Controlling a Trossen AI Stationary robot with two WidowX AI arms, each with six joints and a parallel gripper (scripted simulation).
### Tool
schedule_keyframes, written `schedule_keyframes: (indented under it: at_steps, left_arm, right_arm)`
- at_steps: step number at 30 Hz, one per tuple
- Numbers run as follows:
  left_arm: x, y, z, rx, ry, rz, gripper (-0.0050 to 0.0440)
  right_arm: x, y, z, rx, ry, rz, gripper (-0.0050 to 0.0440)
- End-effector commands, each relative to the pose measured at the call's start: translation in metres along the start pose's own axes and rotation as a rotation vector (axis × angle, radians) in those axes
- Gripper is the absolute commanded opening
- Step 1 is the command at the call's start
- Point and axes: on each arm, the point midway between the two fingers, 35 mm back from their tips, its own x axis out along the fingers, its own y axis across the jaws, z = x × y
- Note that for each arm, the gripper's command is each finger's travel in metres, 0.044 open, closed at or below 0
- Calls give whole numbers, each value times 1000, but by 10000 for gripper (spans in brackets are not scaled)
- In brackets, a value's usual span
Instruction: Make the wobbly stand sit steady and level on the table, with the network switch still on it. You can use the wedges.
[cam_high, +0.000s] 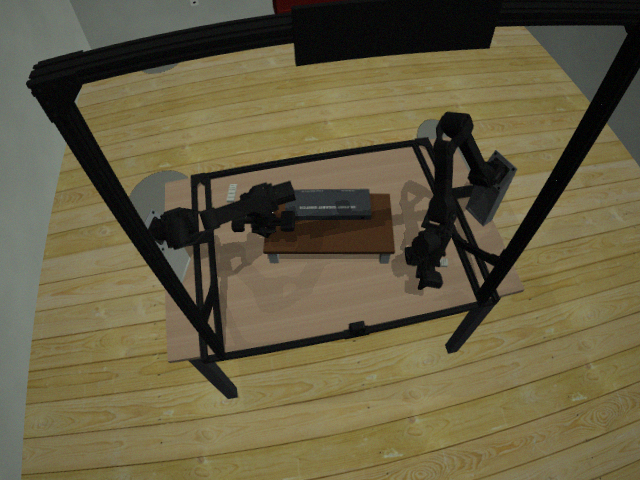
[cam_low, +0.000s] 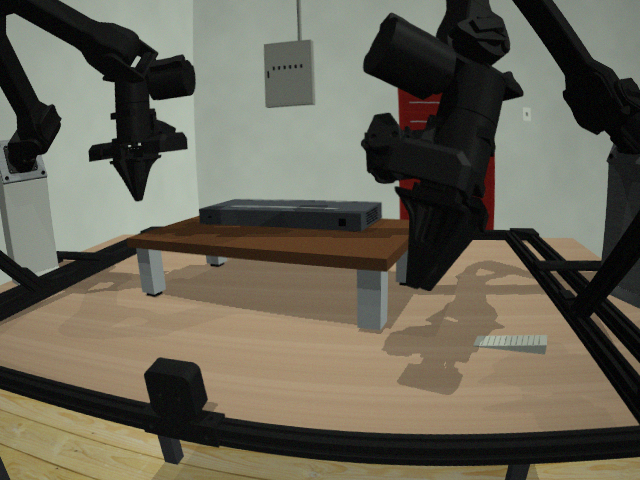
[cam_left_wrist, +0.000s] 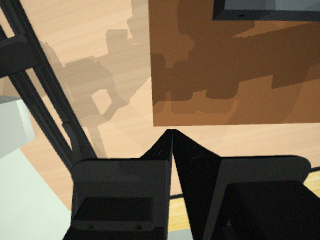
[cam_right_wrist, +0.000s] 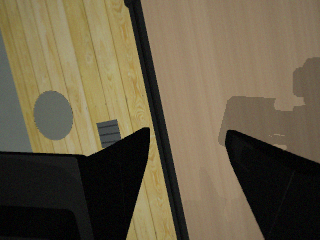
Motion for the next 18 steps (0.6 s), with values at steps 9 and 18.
schedule_keyframes:
  at_steps: [9, 18]
  left_arm:
    - [0, 0, 0, 0, 0, 0, 0]
    - [0, 0, 0, 0, 0, 0, 0]
  right_arm:
    - [-27, 115, 114, -32, -266, 321, 241]
    - [-49, 133, 142, -29, -344, 389, 241]
